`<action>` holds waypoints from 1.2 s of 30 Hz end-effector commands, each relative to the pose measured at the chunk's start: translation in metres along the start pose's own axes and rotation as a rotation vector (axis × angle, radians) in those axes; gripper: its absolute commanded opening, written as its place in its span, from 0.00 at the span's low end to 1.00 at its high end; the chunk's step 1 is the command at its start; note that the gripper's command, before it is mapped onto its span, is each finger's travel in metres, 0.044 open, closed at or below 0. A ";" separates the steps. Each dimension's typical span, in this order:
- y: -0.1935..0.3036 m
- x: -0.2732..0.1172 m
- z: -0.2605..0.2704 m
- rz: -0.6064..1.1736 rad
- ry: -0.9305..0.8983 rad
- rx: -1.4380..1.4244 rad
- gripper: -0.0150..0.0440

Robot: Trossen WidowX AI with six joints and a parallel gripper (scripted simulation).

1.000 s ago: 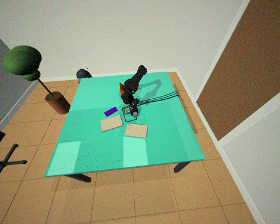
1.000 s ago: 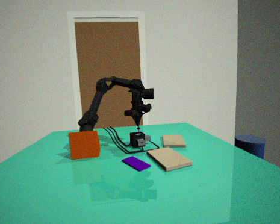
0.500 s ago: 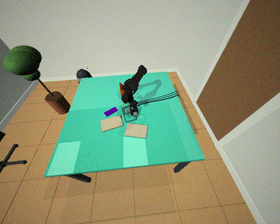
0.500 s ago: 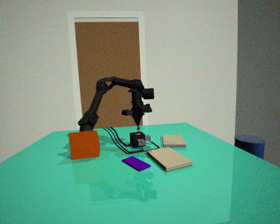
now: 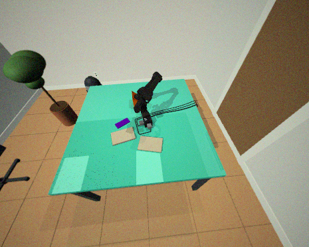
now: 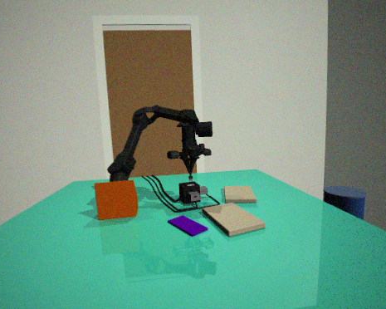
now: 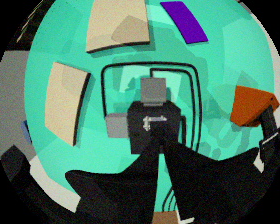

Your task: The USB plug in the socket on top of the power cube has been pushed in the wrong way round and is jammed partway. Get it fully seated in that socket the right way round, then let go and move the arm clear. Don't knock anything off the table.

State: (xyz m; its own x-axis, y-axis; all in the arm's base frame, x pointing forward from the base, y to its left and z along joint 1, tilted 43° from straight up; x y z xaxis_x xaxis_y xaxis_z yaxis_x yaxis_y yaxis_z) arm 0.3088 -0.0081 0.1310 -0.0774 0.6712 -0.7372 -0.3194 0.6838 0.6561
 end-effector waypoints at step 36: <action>0.000 0.003 0.000 0.025 -0.002 0.011 0.25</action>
State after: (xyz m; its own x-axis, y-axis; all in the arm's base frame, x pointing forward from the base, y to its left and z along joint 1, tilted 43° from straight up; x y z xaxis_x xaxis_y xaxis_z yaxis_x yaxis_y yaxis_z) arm 0.3086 -0.0061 0.1288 -0.0824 0.6841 -0.7247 -0.3050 0.6750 0.6719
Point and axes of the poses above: the point midway between the two fingers, 35 mm back from their tips, its own x axis out along the fingers, its own z axis across the jaws, y = z × x, the point moved 6 cm from there along -x, back along the fingers, and after that the axes turned 3 degrees about -x, right-handed, at the moved point
